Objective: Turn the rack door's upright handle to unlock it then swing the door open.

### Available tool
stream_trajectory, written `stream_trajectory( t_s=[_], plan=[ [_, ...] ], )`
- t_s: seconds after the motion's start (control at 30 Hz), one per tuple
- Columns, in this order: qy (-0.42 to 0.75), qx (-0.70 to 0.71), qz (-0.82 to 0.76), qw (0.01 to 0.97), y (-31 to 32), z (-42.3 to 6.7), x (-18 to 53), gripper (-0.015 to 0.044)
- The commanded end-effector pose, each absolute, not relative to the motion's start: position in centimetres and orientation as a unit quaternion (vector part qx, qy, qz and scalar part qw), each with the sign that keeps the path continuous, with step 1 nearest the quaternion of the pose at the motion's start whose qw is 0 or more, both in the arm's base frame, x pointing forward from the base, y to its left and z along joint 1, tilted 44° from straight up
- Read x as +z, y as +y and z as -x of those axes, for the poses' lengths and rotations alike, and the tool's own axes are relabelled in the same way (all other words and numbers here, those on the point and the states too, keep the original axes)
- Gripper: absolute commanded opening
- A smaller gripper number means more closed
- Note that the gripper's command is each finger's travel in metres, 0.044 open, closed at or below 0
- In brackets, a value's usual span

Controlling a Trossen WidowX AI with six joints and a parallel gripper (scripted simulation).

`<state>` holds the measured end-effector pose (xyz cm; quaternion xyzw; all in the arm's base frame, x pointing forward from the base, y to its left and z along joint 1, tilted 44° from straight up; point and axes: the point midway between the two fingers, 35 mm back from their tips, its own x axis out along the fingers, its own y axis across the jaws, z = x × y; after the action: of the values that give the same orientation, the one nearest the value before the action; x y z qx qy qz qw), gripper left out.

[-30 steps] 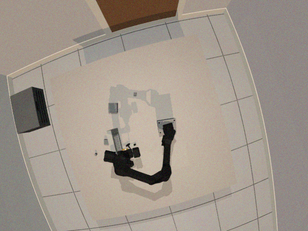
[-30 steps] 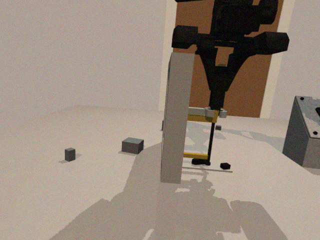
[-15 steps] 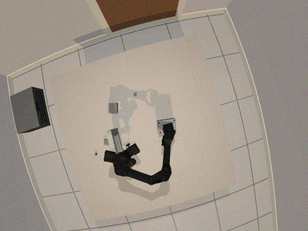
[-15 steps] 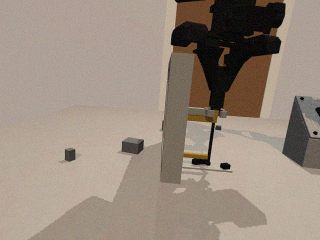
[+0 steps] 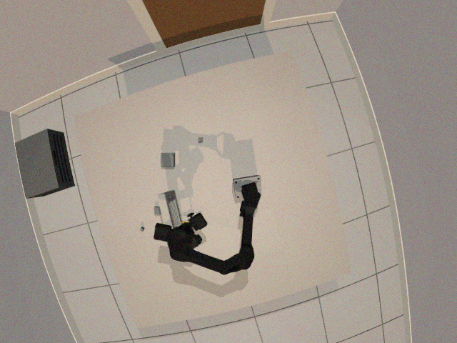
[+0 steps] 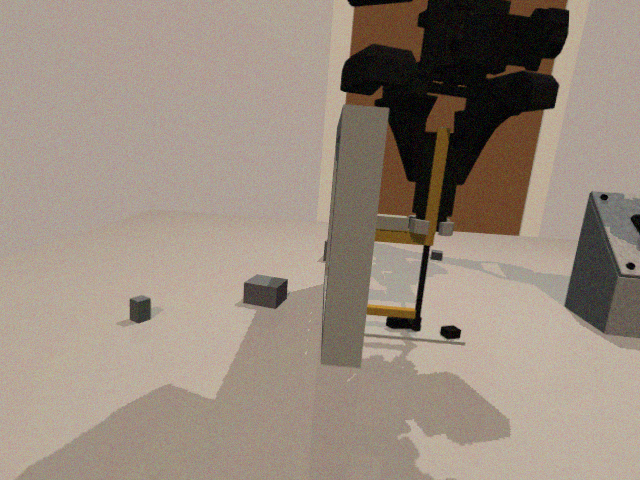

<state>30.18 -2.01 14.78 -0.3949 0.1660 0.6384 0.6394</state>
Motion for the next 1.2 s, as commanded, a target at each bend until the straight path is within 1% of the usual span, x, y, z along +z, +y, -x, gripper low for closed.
stream_trajectory(
  t_s=[0.0, 0.3, 0.6, 0.87, 1.17],
  plan=[
    [0.176, 0.637, 0.386, 0.644, -2.02, -30.16, 14.68, 0.0286],
    [0.310, 0.583, 0.237, 0.712, -2.02, -30.16, 14.69, 0.0286],
    [0.431, 0.501, 0.074, 0.747, -2.02, -30.16, 14.69, 0.0286],
    [0.521, 0.406, -0.074, 0.747, -2.02, -30.16, 14.69, 0.0286],
    [0.598, 0.281, -0.238, 0.712, -2.02, -30.16, 14.69, 0.0286]
  ],
)
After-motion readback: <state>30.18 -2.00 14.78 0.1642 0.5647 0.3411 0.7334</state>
